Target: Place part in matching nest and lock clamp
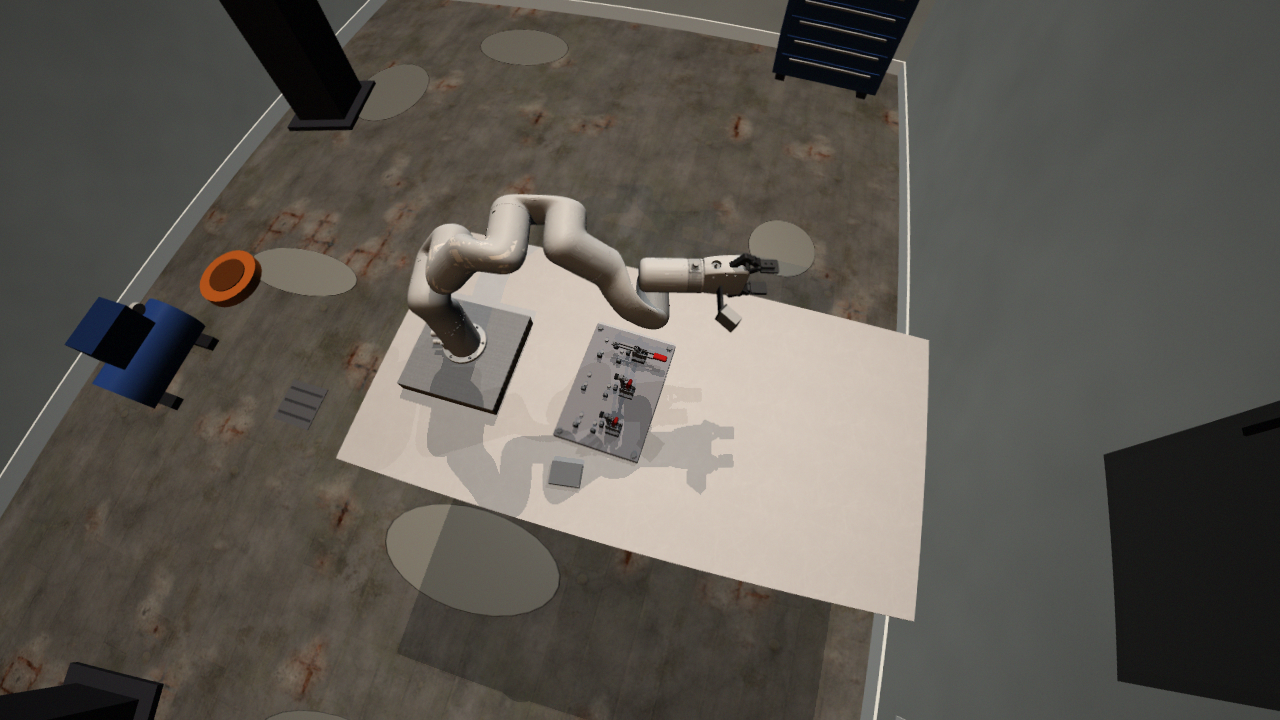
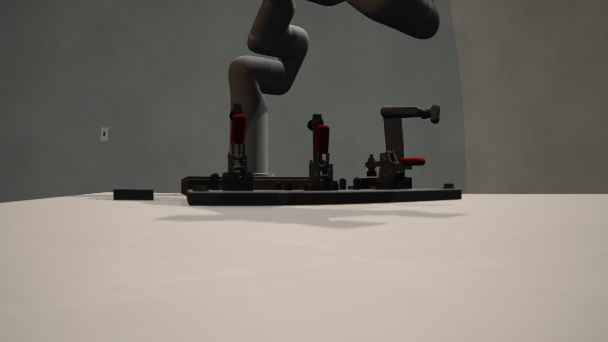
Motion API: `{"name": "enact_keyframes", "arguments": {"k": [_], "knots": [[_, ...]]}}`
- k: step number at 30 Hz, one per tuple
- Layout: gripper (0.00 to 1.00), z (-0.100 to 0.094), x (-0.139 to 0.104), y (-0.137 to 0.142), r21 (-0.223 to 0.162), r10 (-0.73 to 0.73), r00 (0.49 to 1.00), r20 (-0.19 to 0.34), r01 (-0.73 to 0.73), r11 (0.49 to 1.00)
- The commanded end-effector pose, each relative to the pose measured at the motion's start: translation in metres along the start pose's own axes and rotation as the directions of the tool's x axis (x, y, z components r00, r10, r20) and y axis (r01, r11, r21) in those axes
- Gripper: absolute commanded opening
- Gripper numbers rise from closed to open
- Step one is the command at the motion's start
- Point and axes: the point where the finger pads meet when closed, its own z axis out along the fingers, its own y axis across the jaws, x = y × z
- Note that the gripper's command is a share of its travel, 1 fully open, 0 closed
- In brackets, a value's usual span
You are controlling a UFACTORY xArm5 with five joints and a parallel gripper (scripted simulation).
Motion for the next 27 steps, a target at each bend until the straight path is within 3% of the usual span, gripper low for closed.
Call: {"name": "enact_keyframes", "arguments": {"k": [1,20,24,27], "knots": [[1.00,0.000,0.000,-0.003,0.005,0.000,1.000,0.000,0.000,1.000],[1.00,0.000,0.000,-0.002,-0.001,-0.005,1.000,0.000,0.005,1.000],[1.00,-0.001,0.001,0.004,-0.062,-0.057,0.998,0.000,0.057,0.996],[1.00,-0.005,0.002,0.015,-0.165,-0.143,0.990,0.014,0.144,0.976]]}}
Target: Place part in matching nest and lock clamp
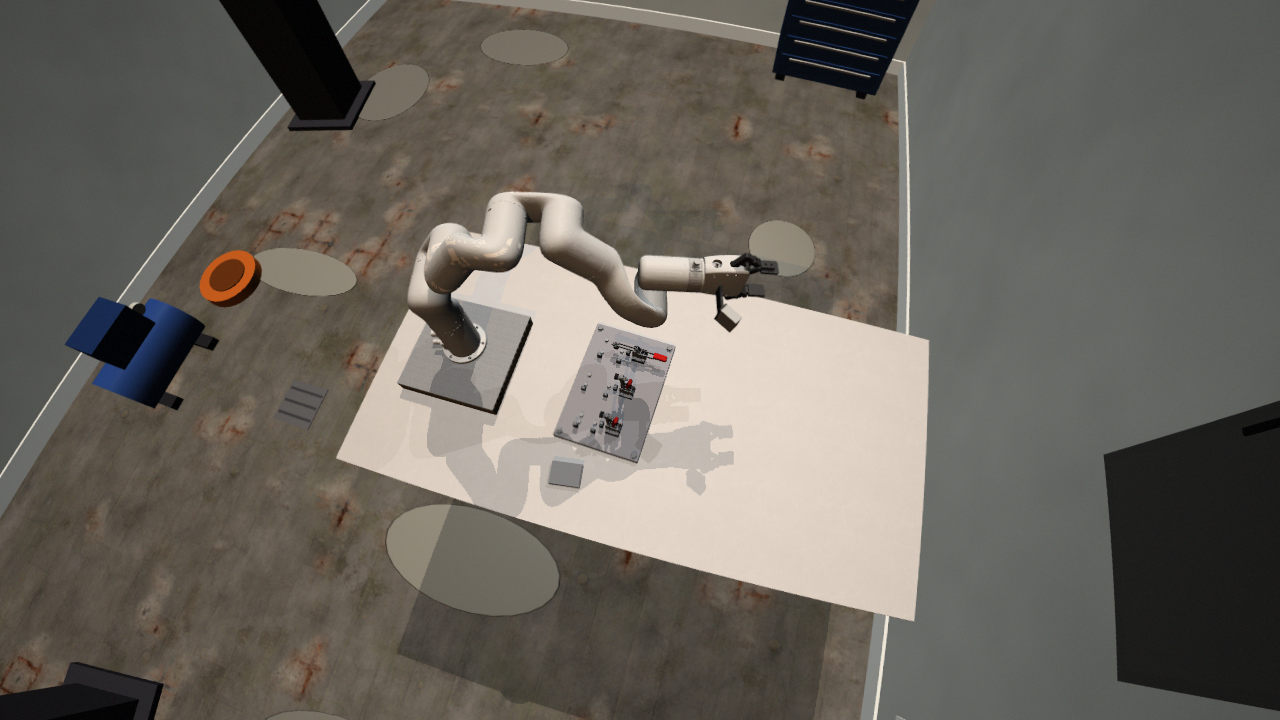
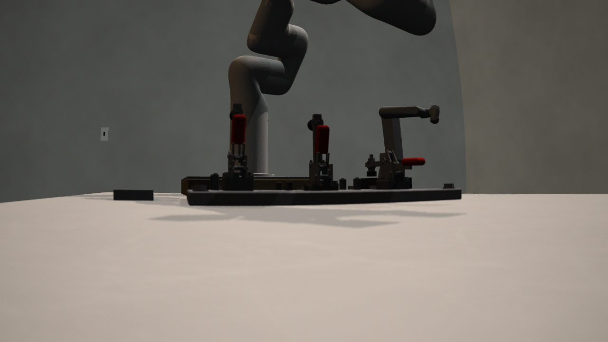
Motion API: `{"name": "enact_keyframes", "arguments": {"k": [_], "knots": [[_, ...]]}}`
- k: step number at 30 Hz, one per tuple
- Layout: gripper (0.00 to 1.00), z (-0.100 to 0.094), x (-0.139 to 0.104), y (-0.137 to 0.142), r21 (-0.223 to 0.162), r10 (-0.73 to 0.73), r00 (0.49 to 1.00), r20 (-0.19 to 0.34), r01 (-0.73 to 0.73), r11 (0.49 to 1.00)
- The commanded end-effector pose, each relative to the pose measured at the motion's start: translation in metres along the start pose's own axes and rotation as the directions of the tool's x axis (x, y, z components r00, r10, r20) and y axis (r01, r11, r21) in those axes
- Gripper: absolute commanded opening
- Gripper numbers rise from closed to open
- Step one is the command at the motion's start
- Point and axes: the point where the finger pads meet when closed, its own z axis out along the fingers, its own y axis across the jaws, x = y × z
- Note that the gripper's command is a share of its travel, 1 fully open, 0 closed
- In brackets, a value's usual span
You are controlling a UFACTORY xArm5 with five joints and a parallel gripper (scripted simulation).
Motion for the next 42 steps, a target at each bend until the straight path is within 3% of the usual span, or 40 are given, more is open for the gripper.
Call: {"name": "enact_keyframes", "arguments": {"k": [1,3,4,7,9,11,12,18,22,24,25,29,33,39,41,42], "knots": [[1.00,-0.005,0.001,0.011,-0.127,-0.111,0.994,0.013,0.112,0.986],[1.00,-0.006,0.001,0.014,-0.150,-0.130,0.991,0.019,0.132,0.980],[1.00,-0.009,0.002,0.019,-0.194,-0.167,0.985,0.032,0.170,0.966],[1.00,-0.010,0.002,0.020,-0.199,-0.171,0.985,0.033,0.175,0.964],[1.00,-0.019,0.003,0.033,-0.287,-0.244,0.967,0.073,0.255,0.923],[1.00,-0.022,0.003,0.035,-0.304,-0.258,0.963,0.083,0.271,0.913],[1.00,-0.027,0.003,0.041,-0.339,-0.287,0.952,0.106,0.305,0.890],[1.00,-0.049,0.004,0.061,-0.441,-0.367,0.909,0.199,0.417,0.795],[1.00,-0.066,0.005,0.074,-0.493,-0.404,0.874,0.270,0.486,0.722],[1.00,-0.066,0.005,0.074,-0.493,-0.404,0.874,0.270,0.486,0.722],[1.00,-0.082,0.005,0.085,-0.525,-0.424,0.842,0.332,0.539,0.658],[1.00,-0.099,0.006,0.095,-0.549,-0.436,0.807,0.398,0.590,0.592],[1.00,-0.127,0.006,0.110,-0.567,-0.437,0.752,0.494,0.659,0.494],[1.00,-0.169,0.007,0.129,-0.561,-0.407,0.666,0.625,0.746,0.360],[1.00,-0.169,0.007,0.129,-0.561,-0.407,0.666,0.625,0.746,0.360],[1.00,-0.180,0.007,0.133,-0.554,-0.395,0.645,0.655,0.765,0.330]]}}
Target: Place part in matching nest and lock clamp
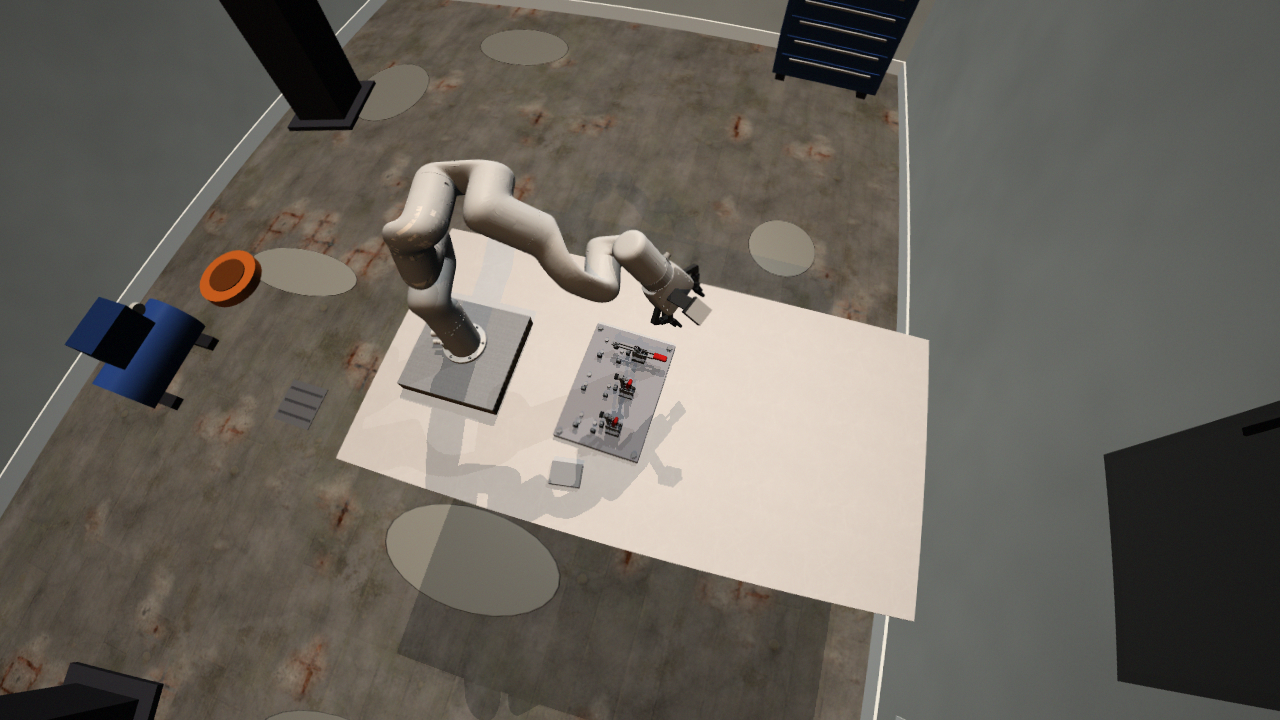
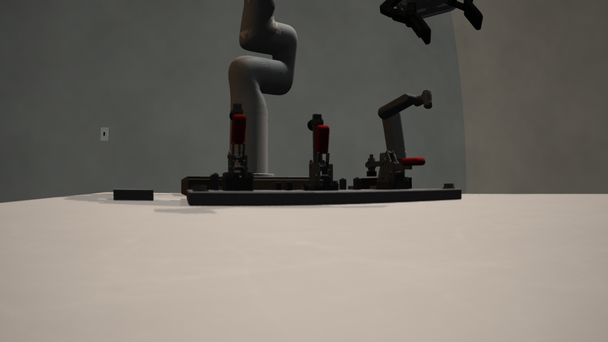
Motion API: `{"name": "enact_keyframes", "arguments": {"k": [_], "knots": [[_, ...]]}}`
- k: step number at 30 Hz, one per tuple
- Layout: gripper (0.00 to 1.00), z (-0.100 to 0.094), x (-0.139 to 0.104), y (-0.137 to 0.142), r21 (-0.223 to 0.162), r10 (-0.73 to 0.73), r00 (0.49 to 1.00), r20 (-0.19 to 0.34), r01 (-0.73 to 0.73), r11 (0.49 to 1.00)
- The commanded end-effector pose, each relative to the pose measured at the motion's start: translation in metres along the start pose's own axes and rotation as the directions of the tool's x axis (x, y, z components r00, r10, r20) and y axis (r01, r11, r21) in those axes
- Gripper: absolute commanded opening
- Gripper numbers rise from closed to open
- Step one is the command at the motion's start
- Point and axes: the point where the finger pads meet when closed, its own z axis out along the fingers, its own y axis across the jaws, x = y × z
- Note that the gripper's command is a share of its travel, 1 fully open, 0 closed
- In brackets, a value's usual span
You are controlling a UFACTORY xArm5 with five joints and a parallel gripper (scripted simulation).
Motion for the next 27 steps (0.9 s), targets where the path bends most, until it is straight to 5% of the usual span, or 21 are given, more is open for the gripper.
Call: {"name": "enact_keyframes", "arguments": {"k": [1,14,21,27], "knots": [[1.00,-0.014,-0.029,0.028,-0.079,-0.103,0.989,0.105,0.112,0.991],[1.00,-0.051,-0.103,0.100,-0.160,-0.294,0.874,0.386,0.377,0.912],[1.00,-0.066,-0.126,0.121,-0.155,-0.335,0.815,0.473,0.451,0.879],[1.00,-0.067,-0.128,0.123,-0.154,-0.337,0.811,0.479,0.456,0.877]]}}
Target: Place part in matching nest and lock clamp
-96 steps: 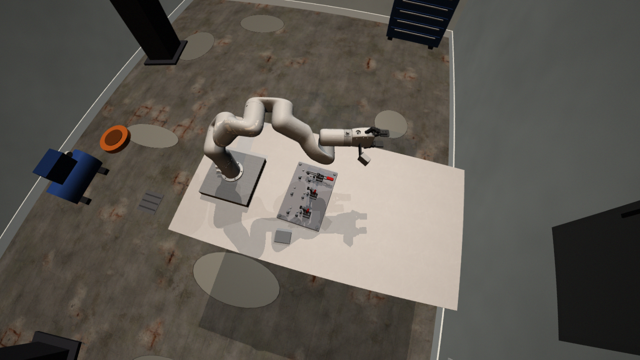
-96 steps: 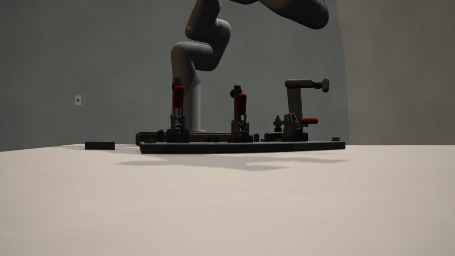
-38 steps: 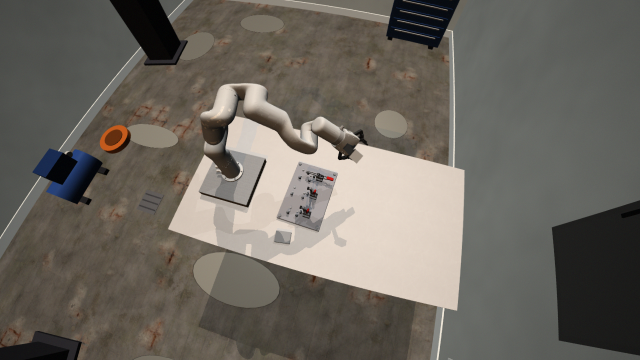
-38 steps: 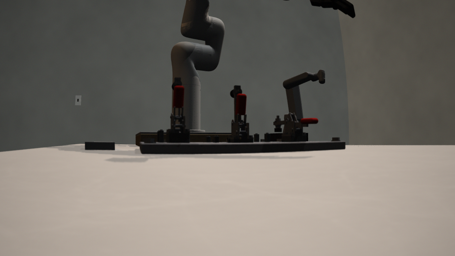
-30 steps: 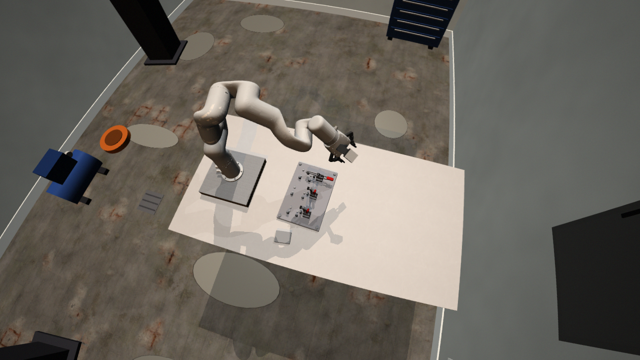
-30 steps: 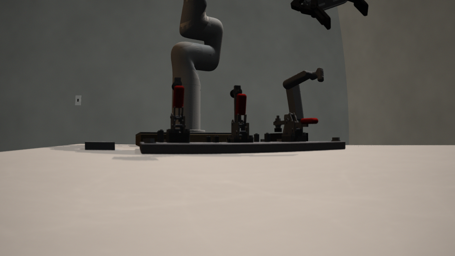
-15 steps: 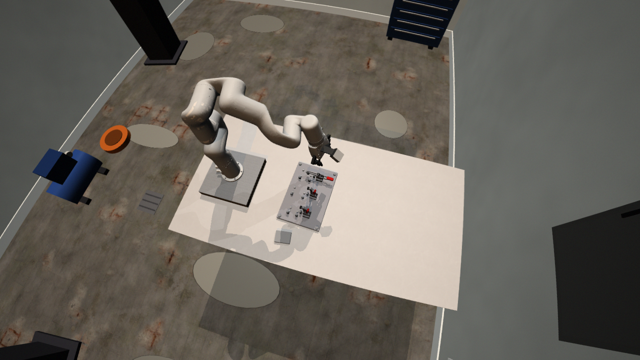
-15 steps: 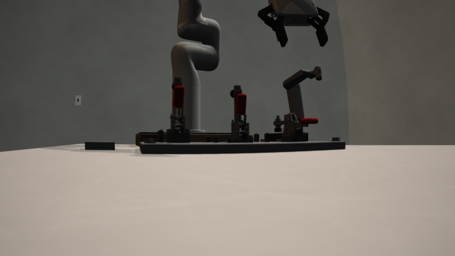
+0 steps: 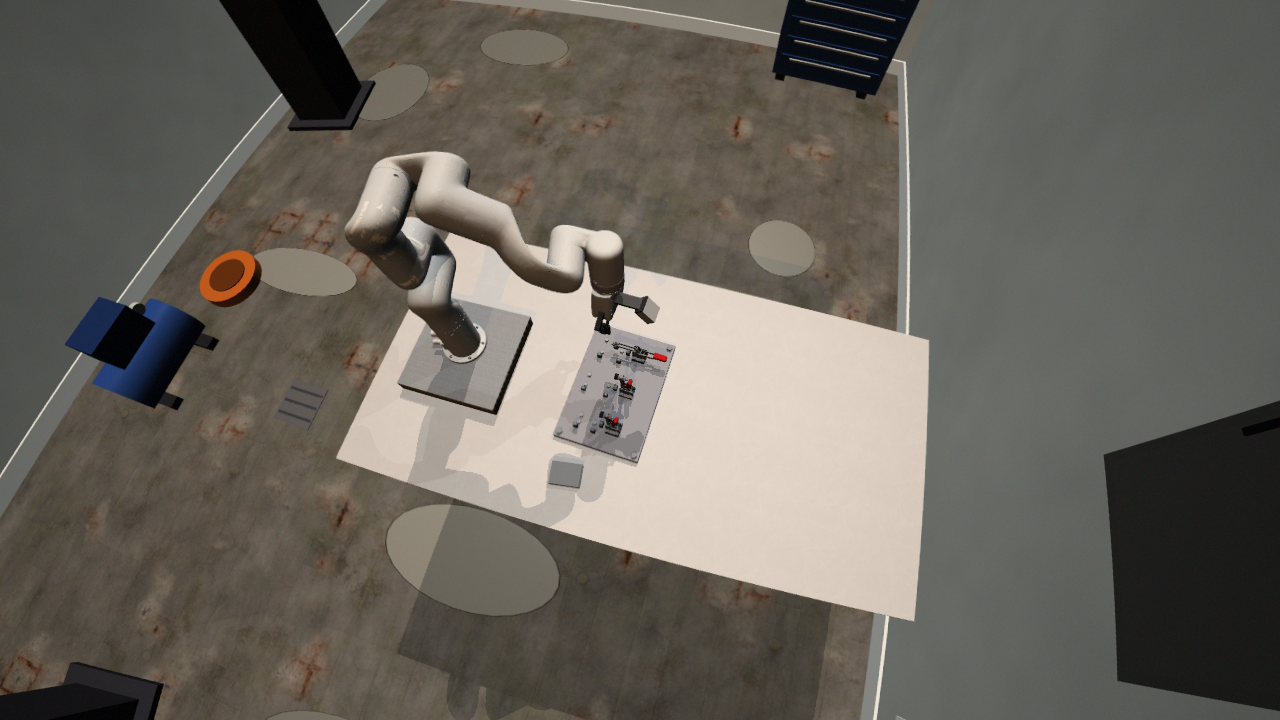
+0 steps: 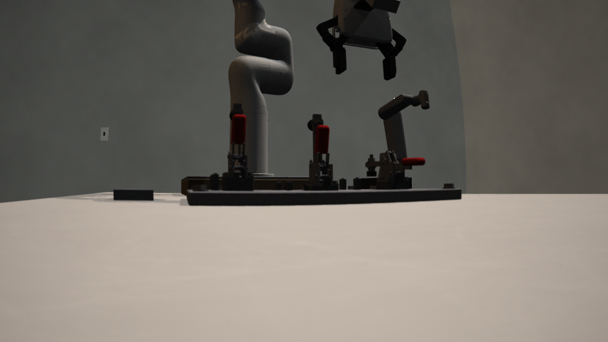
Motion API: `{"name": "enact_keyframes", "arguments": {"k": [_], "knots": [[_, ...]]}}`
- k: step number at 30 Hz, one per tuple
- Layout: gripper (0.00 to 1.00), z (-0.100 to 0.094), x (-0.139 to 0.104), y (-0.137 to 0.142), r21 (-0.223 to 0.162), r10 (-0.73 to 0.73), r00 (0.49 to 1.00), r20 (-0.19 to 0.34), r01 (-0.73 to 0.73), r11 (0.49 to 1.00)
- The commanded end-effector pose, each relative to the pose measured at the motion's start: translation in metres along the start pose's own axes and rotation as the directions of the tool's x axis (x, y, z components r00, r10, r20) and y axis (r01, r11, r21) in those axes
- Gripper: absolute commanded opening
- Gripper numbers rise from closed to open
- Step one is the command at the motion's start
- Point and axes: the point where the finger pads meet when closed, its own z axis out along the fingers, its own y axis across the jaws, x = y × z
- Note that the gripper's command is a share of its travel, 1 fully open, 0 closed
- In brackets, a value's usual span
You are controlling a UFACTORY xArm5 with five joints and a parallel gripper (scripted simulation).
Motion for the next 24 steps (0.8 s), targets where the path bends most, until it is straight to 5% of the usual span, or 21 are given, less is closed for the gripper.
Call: {"name": "enact_keyframes", "arguments": {"k": [1,13,14,24], "knots": [[1.00,-0.0016,-0.0016,0.0006,-0.001,-0.005,1.000,0.002,0.005,1.000],[1.00,-0.0016,-0.0016,0.0006,-0.001,-0.005,1.000,0.002,0.005,1.000],[0.00,-0.0016,-0.0016,0.0006,-0.001,-0.005,1.000,0.002,0.005,1.000],[0.00,-0.0016,-0.0016,0.0006,-0.001,-0.005,1.000,0.002,0.005,1.000]]}}
